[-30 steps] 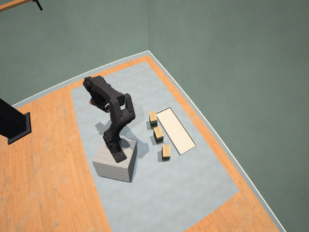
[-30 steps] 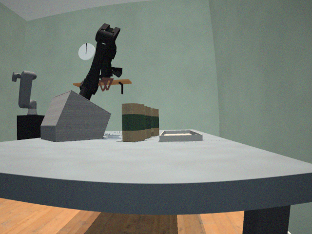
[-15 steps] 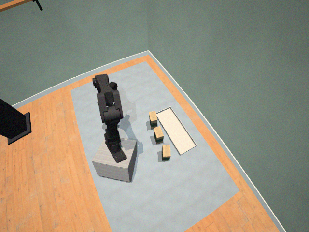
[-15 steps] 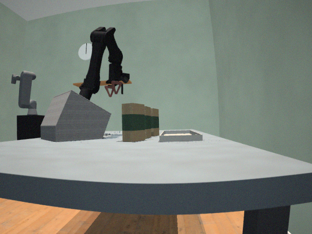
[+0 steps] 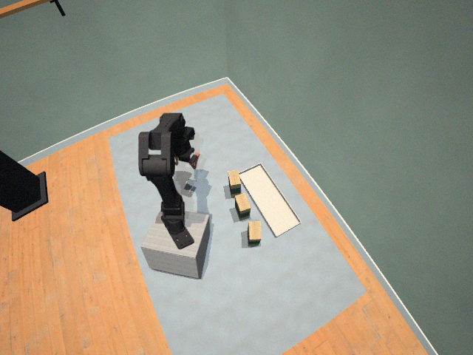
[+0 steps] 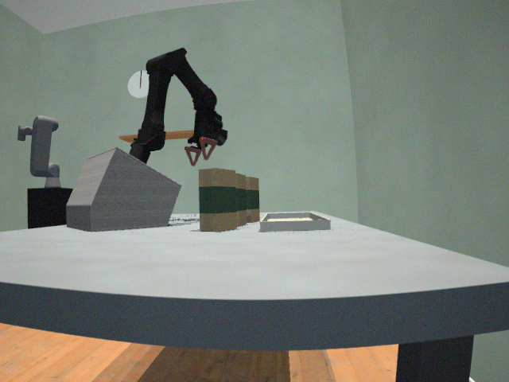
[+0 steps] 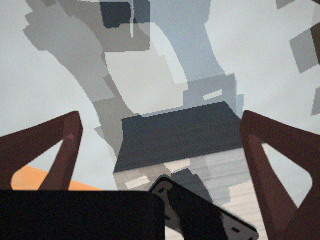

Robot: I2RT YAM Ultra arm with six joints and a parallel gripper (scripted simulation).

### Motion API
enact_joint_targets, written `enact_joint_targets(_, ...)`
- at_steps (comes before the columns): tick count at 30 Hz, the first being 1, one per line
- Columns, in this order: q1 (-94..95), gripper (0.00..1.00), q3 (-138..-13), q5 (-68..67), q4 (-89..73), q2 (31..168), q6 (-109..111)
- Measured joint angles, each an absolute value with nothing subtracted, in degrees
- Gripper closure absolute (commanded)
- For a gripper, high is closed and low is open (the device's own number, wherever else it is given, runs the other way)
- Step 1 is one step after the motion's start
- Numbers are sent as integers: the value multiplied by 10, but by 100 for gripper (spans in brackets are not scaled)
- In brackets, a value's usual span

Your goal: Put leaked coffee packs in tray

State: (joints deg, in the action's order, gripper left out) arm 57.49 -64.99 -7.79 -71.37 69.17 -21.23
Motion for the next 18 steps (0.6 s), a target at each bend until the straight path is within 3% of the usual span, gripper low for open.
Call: enact_joint_targets(18,281,0,-668,-1,-681,789,119)
